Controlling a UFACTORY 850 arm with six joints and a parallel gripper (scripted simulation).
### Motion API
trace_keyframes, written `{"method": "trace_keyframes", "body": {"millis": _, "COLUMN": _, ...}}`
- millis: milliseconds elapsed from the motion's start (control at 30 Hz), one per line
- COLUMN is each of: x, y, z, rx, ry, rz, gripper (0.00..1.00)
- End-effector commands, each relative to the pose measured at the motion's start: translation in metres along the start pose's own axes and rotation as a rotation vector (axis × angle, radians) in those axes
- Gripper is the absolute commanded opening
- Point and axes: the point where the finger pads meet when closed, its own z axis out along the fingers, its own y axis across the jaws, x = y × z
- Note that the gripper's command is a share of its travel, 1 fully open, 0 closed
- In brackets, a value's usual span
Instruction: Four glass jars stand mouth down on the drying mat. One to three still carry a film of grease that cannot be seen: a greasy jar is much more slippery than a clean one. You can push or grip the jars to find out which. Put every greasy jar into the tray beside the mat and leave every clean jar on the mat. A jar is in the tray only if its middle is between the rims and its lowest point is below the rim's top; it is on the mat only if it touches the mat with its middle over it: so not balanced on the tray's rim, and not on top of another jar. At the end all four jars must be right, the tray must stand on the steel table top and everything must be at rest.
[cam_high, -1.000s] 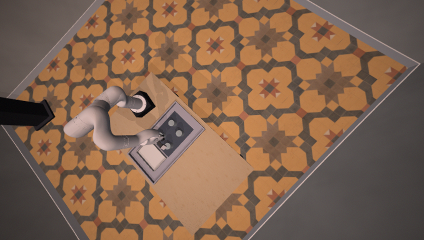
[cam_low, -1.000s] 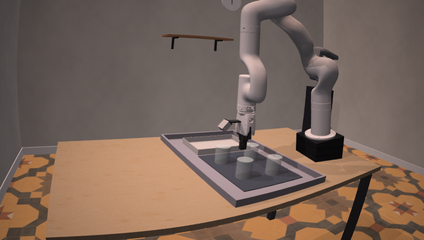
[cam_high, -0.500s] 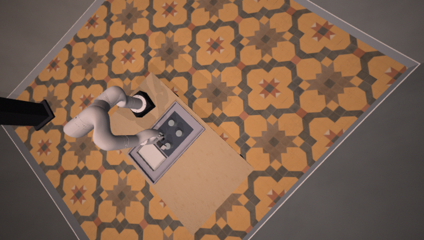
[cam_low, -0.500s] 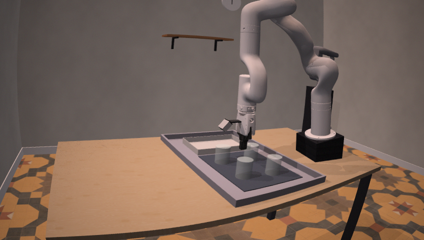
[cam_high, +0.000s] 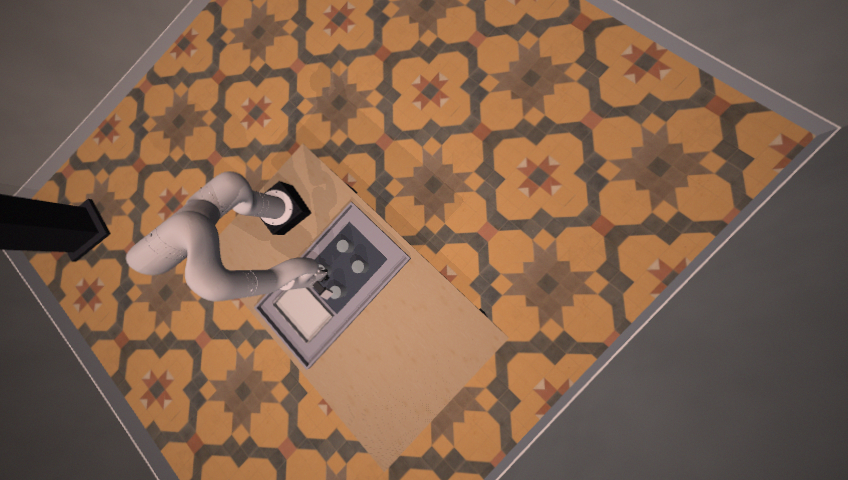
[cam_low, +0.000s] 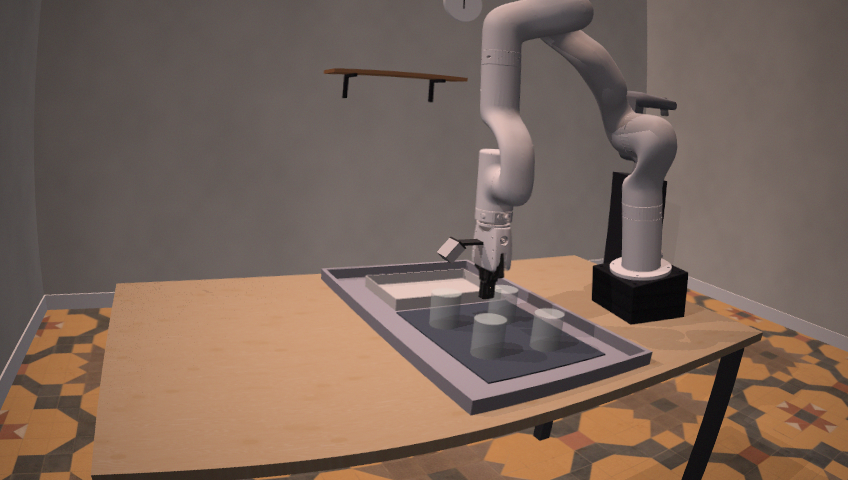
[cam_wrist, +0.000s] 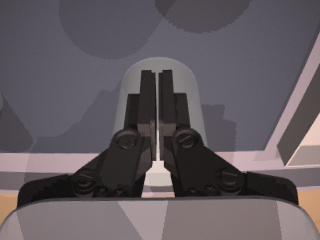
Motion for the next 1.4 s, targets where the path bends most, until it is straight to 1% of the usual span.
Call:
{"method": "trace_keyframes", "body": {"millis": 0, "x": 0.0003, "y": 0.0001, "z": -0.0007, "rx": -0.002, "ry": 0.001, "rz": 0.000, "gripper": 0.00}}
{"method": "trace_keyframes", "body": {"millis": 1367, "x": -0.0043, "y": 0.0001, "z": -0.0044, "rx": -0.002, "ry": 0.001, "rz": 0.000, "gripper": 0.00}}
